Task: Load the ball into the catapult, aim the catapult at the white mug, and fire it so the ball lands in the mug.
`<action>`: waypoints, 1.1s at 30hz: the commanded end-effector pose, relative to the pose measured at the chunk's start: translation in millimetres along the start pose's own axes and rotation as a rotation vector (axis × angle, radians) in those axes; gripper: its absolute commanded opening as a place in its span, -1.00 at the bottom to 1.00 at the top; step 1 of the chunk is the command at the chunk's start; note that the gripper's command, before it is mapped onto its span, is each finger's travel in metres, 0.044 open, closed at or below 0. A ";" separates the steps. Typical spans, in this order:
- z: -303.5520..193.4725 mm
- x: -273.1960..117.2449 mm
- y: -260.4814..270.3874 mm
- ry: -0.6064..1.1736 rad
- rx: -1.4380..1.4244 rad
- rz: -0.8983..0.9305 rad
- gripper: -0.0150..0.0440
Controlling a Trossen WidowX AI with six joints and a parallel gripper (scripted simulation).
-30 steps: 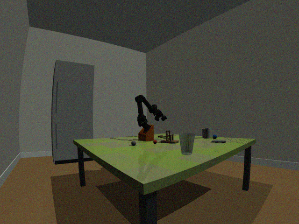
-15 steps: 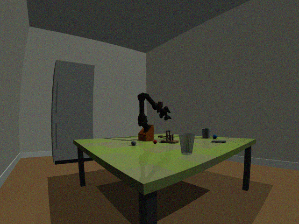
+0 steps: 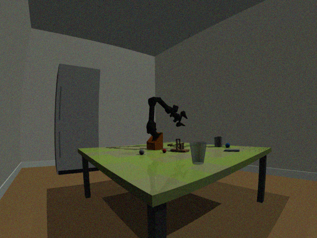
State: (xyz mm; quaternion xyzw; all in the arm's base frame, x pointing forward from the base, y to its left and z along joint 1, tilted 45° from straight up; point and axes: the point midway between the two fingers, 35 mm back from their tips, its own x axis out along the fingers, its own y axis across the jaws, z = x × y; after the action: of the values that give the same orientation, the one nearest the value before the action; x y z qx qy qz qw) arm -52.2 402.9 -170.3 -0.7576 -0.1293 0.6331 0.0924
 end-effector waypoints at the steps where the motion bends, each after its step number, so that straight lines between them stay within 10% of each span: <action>1: -24.0 -2.4 -0.2 0.039 0.125 0.028 1.00; 33: -206.0 -34.4 67.5 0.404 1.122 0.248 1.00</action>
State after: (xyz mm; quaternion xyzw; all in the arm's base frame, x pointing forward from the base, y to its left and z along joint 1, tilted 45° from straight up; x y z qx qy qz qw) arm 134.7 339.1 -129.6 -0.7197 0.3043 0.4806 0.3979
